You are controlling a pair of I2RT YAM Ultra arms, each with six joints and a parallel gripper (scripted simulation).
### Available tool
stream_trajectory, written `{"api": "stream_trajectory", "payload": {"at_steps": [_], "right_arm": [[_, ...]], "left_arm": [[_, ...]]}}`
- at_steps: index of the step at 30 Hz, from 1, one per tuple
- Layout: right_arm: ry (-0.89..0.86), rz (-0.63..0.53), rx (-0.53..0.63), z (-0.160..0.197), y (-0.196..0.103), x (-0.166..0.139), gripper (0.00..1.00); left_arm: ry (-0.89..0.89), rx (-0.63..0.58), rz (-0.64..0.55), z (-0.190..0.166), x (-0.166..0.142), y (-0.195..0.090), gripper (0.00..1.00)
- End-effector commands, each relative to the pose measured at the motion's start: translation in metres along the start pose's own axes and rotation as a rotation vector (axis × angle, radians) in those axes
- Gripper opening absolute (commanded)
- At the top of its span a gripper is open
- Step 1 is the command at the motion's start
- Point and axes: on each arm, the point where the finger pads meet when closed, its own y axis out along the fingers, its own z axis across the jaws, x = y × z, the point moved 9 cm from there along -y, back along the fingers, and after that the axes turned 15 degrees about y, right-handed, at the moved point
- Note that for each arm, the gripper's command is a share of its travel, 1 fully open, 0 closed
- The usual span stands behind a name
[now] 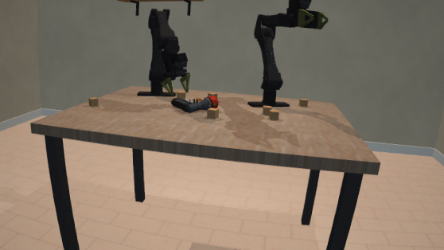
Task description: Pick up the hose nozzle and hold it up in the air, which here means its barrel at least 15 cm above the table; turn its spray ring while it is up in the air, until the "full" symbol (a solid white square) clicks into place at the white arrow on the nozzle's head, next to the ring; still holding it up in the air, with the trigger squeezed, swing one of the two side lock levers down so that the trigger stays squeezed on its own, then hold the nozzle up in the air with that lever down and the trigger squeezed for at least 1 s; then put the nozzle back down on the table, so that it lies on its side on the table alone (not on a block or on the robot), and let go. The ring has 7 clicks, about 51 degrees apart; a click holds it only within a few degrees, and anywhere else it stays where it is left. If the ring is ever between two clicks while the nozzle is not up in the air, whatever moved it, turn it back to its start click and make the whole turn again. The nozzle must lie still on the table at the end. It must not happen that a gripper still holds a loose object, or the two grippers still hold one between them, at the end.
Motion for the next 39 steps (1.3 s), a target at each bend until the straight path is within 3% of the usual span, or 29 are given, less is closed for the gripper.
{"api": "stream_trajectory", "payload": {"at_steps": [1,5,7,8,19,39], "right_arm": [[0.004,0.037,0.01,0.0,0.009,-0.011,0.78],[-0.011,-0.033,0.013,0.004,-0.006,0.011,0.78],[-0.006,-0.016,0.012,0.003,-0.004,0.004,0.78],[0.004,0.028,0.006,0.0,0.016,-0.008,0.78],[0.0,0.012,0.012,0.002,0.022,-0.001,0.78],[0.001,0.003,0.001,0.0,0.057,-0.005,0.78]], "left_arm": [[0.003,0.006,-0.04,0.004,0.017,-0.009,0.63],[0.003,0.006,-0.04,0.004,0.017,-0.009,0.63],[0.003,0.006,-0.04,0.004,0.017,-0.009,0.63],[0.003,0.006,-0.04,0.004,0.017,-0.009,0.63],[0.003,0.006,-0.04,0.004,0.017,-0.009,0.63],[0.003,0.006,-0.04,0.004,0.017,-0.009,0.63]]}}
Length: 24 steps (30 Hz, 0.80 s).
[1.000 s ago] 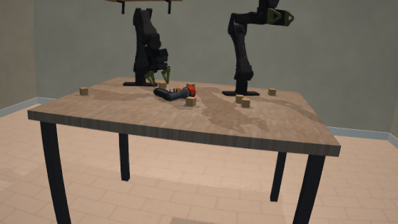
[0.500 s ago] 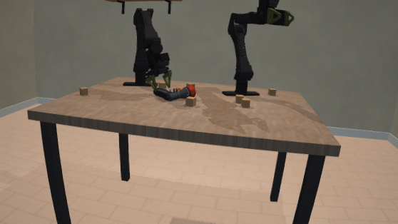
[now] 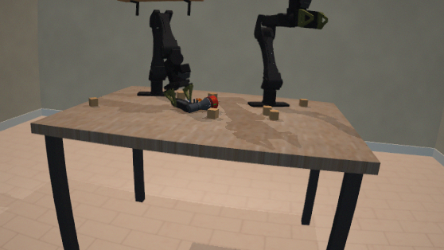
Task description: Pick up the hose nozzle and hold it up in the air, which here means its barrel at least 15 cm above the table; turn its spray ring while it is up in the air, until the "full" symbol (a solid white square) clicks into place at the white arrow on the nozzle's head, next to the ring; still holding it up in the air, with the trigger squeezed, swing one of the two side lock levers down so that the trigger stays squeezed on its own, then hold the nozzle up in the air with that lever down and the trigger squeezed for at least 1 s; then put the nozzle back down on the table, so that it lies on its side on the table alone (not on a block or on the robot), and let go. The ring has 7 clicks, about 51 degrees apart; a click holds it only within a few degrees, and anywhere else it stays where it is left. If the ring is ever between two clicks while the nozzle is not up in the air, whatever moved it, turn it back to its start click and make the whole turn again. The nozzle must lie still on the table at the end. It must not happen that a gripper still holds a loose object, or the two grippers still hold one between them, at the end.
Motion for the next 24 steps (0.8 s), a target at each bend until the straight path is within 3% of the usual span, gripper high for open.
{"api": "stream_trajectory", "payload": {"at_steps": [1,4,5,20,21,24], "right_arm": [[-0.002,-0.013,0.002,0.001,0.01,0.001,0.78],[0.005,-0.027,0.006,-0.001,0.002,0.003,0.78],[0.001,-0.035,0.008,0.0,0.0,0.004,0.36],[-0.005,-0.02,0.008,0.001,0.0,0.002,0.36],[-0.009,-0.036,0.009,0.005,-0.013,0.014,0.36],[-0.005,-0.024,0.008,0.004,-0.015,0.012,0.36]], "left_arm": [[0.003,0.006,-0.04,0.004,0.017,-0.009,0.63],[0.003,0.006,-0.04,0.004,0.017,-0.009,0.63],[0.003,0.006,-0.04,0.004,0.017,-0.009,0.63],[0.003,0.006,-0.04,0.004,0.017,-0.009,0.63],[0.003,0.006,-0.04,0.004,0.017,-0.009,0.63],[0.003,0.006,-0.04,0.004,0.017,-0.009,0.63]]}}
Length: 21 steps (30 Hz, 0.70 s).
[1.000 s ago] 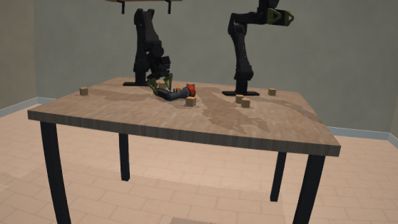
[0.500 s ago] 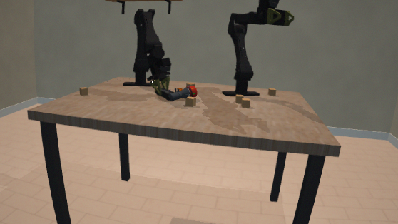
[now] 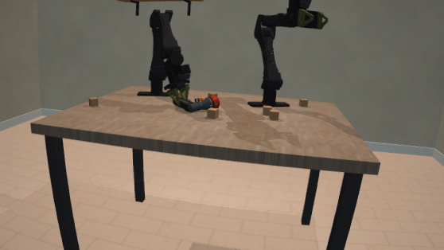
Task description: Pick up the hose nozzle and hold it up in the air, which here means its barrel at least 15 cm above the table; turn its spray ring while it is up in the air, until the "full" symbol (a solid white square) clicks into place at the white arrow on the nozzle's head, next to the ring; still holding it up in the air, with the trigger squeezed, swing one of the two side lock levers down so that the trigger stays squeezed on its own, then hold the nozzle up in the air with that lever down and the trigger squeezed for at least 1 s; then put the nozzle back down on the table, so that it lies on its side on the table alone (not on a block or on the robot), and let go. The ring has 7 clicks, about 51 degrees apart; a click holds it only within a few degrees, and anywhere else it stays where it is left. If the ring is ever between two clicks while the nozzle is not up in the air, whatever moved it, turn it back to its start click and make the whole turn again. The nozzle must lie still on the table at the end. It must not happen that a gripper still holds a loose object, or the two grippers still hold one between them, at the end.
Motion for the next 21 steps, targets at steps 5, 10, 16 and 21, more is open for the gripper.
{"api": "stream_trajectory", "payload": {"at_steps": [5,10,16,21], "right_arm": [[-0.018,-0.075,0.019,0.009,-0.026,0.024,0.36],[-0.012,-0.042,0.019,0.015,-0.038,0.026,0.36],[-0.027,-0.1,0.025,0.015,-0.034,0.035,0.36],[-0.022,-0.093,0.023,0.014,-0.031,0.037,0.36]], "left_arm": [[0.003,0.006,-0.04,0.004,0.017,-0.009,0.63],[0.003,0.006,-0.04,0.004,0.017,-0.009,0.63],[0.003,0.006,-0.04,0.004,0.017,-0.009,0.63],[0.003,0.006,-0.04,0.004,0.017,-0.009,0.63]]}}
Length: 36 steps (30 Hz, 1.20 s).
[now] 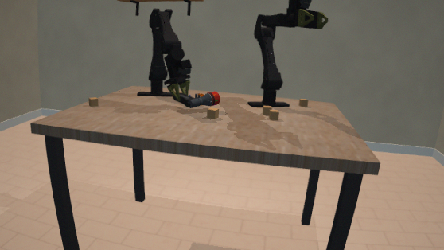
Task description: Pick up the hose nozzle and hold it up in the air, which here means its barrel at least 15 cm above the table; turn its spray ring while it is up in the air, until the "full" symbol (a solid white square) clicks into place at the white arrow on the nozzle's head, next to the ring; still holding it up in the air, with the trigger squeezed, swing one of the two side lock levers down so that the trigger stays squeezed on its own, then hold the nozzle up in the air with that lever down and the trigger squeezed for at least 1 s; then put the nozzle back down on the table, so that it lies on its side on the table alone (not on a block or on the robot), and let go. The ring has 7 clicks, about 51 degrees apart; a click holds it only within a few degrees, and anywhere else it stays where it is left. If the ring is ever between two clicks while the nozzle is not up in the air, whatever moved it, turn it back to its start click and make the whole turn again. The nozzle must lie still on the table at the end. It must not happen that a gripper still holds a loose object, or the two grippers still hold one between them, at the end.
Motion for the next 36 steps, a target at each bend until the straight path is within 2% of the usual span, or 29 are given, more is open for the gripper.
{"api": "stream_trajectory", "payload": {"at_steps": [1,36], "right_arm": [[-0.021,-0.103,0.033,0.0088,-0.0126,0.0253,0.36],[-0.014,-0.084,0.03,0.007,-0.006,0.0249,0.36]], "left_arm": [[0.003,0.006,-0.04,0.0041,0.0165,-0.0088,0.63],[0.003,0.006,-0.04,0.0041,0.0165,-0.0088,0.63]]}}
